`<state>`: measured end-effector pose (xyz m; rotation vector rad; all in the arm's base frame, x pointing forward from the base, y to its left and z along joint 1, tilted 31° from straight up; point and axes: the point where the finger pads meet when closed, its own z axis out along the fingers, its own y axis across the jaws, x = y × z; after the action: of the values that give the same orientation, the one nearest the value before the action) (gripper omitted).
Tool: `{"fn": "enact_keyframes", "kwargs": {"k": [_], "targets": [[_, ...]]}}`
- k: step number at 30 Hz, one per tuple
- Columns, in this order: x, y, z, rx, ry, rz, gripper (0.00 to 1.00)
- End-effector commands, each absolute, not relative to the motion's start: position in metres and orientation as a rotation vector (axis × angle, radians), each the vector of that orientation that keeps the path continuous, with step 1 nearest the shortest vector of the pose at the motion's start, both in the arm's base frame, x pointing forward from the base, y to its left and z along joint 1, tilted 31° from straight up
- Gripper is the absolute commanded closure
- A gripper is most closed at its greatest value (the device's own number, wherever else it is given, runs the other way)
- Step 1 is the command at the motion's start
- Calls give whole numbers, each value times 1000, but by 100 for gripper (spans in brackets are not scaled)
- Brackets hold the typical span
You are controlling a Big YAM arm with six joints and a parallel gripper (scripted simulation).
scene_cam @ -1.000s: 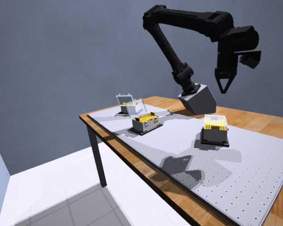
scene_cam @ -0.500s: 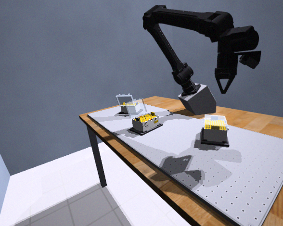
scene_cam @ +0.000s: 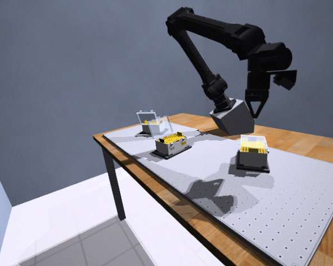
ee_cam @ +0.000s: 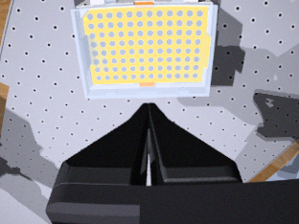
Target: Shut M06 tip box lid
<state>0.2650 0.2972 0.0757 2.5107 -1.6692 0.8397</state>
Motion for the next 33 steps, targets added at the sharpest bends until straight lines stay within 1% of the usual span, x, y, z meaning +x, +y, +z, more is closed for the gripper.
{"fn": "enact_keyframes", "kwargs": {"k": [1,23,28,33], "targets": [[271,292,73,2529,-1650,844,100],[298,252,53,2529,-1652,847,100],[290,261,51,2559,-1613,847,100],[294,255,51,2538,-1629,845,100]]}}
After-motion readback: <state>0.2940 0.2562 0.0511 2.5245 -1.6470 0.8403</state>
